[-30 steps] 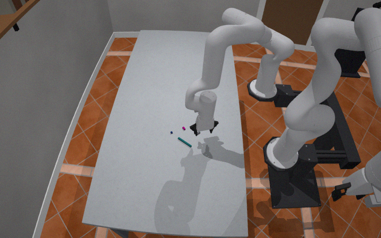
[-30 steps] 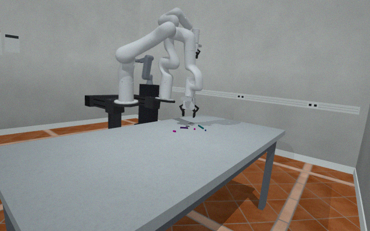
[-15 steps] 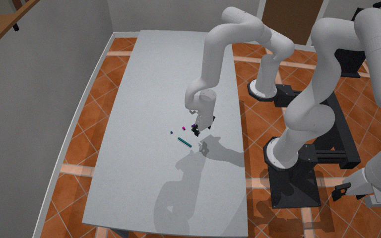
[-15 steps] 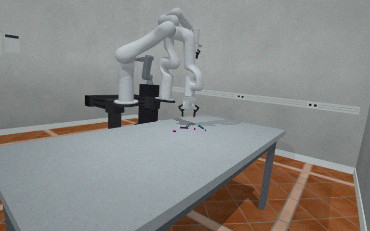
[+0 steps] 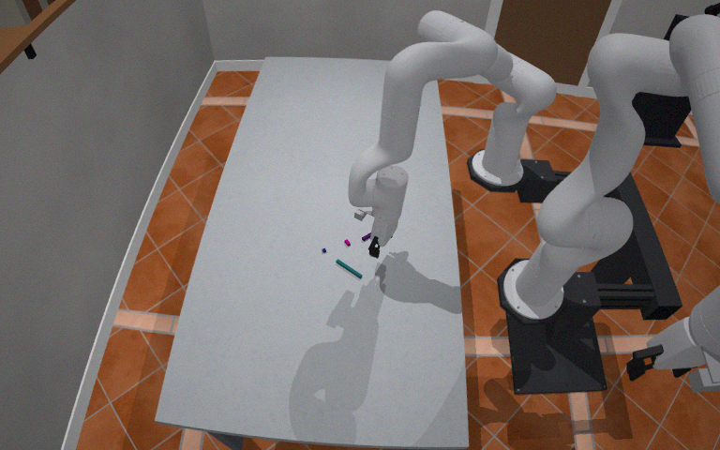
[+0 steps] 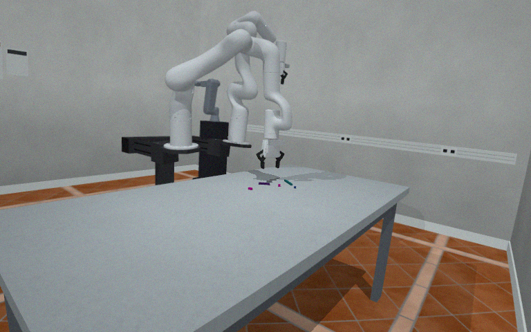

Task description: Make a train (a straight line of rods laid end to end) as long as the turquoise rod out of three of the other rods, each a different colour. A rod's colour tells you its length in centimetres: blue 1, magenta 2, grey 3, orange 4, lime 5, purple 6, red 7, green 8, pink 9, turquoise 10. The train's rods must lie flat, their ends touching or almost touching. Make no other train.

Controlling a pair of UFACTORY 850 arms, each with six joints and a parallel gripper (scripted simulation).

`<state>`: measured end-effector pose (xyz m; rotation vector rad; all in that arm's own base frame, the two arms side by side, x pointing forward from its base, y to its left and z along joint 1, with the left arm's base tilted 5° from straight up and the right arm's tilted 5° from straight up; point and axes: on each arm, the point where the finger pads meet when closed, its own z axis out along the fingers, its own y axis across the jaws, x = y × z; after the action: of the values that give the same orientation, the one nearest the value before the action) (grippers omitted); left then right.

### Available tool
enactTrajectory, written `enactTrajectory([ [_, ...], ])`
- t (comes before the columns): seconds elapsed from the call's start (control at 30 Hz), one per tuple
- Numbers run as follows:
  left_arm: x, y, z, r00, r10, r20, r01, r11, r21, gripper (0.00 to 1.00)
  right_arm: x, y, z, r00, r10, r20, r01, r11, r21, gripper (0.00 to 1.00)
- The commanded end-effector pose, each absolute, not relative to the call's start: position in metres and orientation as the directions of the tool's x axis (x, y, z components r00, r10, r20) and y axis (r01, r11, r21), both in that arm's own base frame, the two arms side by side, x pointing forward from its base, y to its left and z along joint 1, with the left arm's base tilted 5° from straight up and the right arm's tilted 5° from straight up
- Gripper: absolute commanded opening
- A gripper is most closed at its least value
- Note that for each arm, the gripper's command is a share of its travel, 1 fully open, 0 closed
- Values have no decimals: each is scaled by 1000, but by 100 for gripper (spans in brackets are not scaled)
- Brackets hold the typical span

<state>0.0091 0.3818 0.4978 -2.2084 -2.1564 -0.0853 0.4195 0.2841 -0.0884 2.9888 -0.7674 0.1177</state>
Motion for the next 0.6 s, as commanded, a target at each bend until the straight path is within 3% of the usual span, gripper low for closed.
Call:
enactTrajectory([
  [0.0,9,382,499,24,997,79,1000,-24,0,100,422,281,-87,942,-332,52,-335,-940,64,100],
  [0.57,9,382,499,24,997,79,1000,-24,0,100,427,271,-85,994,107,20,105,-991,80,100],
])
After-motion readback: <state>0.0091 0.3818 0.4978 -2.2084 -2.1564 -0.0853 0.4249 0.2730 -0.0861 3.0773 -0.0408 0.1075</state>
